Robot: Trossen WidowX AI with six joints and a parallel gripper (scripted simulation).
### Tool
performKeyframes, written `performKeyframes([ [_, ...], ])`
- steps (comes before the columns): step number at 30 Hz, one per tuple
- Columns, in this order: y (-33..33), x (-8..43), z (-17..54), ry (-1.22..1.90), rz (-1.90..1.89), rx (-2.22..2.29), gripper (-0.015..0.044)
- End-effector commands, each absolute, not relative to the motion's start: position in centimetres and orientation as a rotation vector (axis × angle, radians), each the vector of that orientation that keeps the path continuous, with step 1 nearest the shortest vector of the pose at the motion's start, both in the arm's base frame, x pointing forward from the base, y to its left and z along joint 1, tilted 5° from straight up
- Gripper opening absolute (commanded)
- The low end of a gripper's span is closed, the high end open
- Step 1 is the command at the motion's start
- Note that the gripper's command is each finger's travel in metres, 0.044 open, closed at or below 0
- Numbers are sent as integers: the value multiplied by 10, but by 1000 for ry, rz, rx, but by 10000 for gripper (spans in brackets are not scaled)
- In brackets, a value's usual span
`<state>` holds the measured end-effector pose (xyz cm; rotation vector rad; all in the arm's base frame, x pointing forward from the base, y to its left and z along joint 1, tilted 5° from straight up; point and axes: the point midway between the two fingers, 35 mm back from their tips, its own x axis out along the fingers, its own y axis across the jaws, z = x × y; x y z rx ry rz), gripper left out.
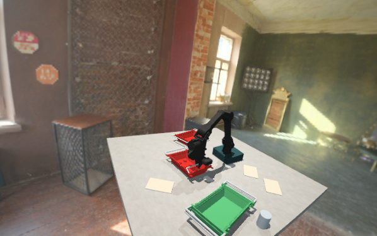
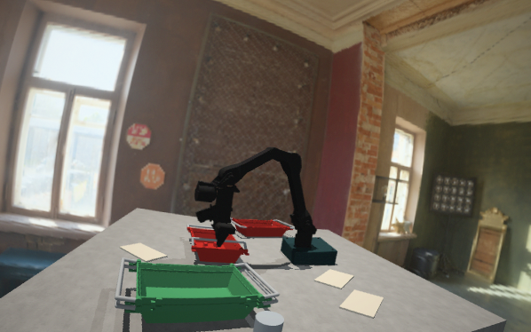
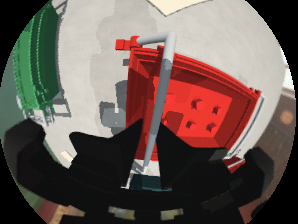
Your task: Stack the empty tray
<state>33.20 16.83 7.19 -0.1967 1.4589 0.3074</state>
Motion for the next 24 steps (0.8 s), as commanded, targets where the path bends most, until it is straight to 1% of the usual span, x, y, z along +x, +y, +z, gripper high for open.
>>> performKeyframes([
  [1, 162, 334, 62, 1464, 315, -201, 86],
  [5, 162, 334, 73, 1463, 315, -201, 86],
  [11, 162, 330, 108, 1463, 315, -201, 86],
  [24, 162, 332, 101, 1466, 308, -201, 86],
])
